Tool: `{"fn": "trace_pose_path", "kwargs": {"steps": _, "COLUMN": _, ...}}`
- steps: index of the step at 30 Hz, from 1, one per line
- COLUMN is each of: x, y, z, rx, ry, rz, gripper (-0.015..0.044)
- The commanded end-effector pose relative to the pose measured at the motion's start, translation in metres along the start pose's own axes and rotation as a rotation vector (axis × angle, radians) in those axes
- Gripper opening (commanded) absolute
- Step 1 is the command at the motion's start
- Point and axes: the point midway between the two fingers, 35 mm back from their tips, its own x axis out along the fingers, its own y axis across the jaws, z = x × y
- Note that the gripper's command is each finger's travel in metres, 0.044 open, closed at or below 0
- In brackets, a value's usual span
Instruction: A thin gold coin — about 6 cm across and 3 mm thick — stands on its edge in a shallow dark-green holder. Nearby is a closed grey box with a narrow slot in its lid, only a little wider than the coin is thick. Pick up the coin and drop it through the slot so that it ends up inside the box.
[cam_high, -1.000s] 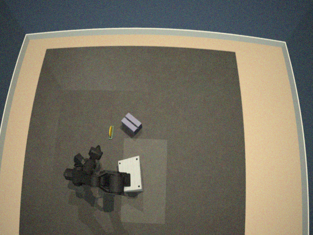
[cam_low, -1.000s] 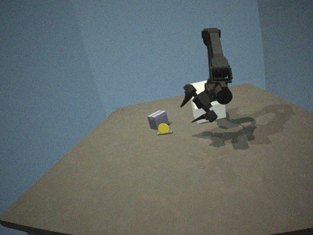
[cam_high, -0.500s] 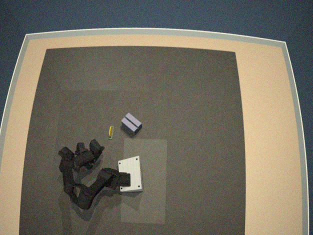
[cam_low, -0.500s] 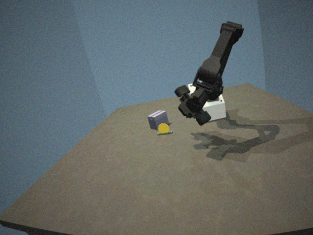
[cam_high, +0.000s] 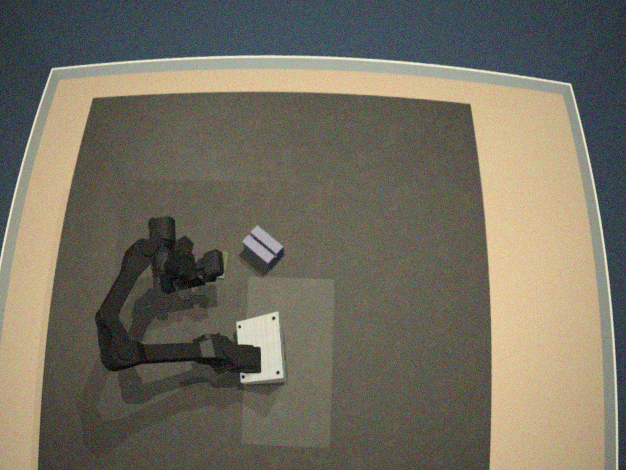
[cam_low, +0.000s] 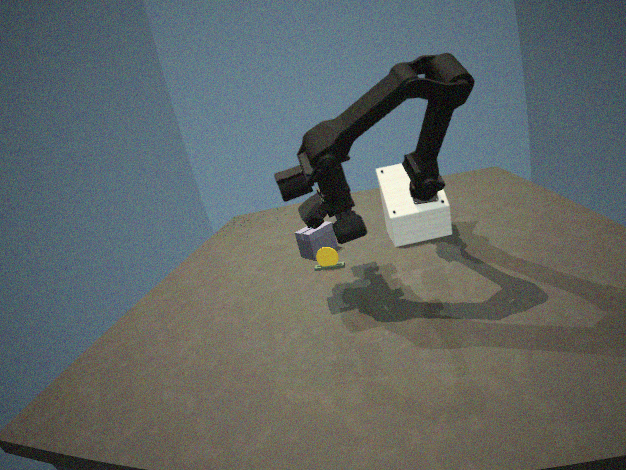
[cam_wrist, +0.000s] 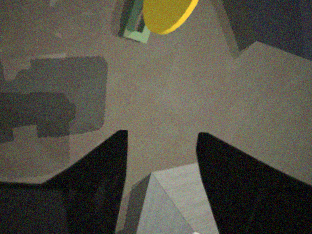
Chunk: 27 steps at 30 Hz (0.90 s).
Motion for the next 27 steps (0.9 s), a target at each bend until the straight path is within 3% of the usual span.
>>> {"fn": "trace_pose_path", "kwargs": {"steps": 1, "x": -0.008, "y": -0.022, "z": 0.027, "rx": 0.138, "ry": 0.010, "rz": 0.203, "gripper": 0.0161}}
{"fn": "trace_pose_path", "kwargs": {"steps": 6, "x": -0.021, "y": -0.059, "z": 0.056, "rx": 0.289, "ry": -0.053, "rz": 0.433, "gripper": 0.0161}}
{"fn": "trace_pose_path", "kwargs": {"steps": 13, "x": -0.022, "y": -0.060, "z": 0.057, "rx": 0.295, "ry": -0.057, "rz": 0.442, "gripper": 0.0161}}
{"fn": "trace_pose_path", "kwargs": {"steps": 17, "x": 0.007, "y": -0.047, "z": 0.061, "rx": 0.295, "ry": -0.057, "rz": 0.443, "gripper": 0.0161}}
{"fn": "trace_pose_path", "kwargs": {"steps": 27, "x": 0.023, "y": -0.039, "z": 0.062, "rx": 0.294, "ry": -0.058, "rz": 0.444, "gripper": 0.0161}}
